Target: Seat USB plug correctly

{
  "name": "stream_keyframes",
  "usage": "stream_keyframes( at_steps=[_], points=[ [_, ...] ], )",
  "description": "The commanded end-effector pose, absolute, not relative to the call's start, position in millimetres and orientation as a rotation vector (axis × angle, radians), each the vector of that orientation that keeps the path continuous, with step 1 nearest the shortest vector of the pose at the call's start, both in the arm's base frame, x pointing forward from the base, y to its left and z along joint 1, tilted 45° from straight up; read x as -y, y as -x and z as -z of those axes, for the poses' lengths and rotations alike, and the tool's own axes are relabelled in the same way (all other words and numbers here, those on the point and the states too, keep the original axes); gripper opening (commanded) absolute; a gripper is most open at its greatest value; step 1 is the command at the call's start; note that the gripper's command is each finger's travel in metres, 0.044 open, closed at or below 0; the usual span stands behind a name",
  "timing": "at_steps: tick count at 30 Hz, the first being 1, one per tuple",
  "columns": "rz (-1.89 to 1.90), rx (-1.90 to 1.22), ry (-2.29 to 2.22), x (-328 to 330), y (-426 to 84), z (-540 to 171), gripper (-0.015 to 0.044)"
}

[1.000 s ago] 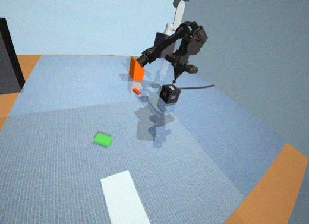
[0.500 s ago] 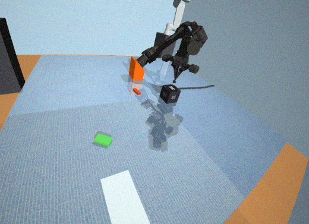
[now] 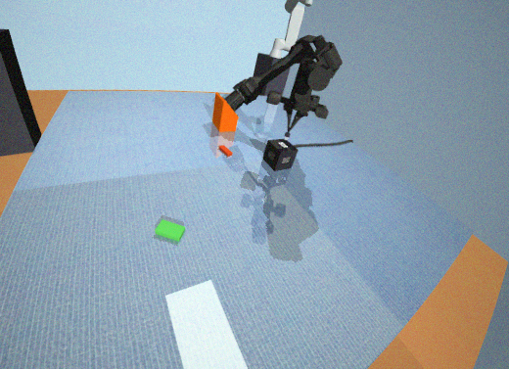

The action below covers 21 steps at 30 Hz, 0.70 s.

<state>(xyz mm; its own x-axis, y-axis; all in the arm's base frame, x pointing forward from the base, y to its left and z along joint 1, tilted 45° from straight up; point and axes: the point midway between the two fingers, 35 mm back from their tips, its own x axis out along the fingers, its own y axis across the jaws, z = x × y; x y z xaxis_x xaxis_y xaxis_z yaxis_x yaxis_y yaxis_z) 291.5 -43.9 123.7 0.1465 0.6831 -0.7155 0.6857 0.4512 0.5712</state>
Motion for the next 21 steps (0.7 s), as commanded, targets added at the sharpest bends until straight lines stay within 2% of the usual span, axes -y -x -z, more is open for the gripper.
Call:
stream_keyframes(
  at_steps=[1,21],
  points=[
    [-0.085,-1.528,-1.151,43.7,-291.3,-123.4,0.0000],
    [-0.457,-1.392,-0.730,43.7,-291.3,-123.4,0.0000]
  ],
)
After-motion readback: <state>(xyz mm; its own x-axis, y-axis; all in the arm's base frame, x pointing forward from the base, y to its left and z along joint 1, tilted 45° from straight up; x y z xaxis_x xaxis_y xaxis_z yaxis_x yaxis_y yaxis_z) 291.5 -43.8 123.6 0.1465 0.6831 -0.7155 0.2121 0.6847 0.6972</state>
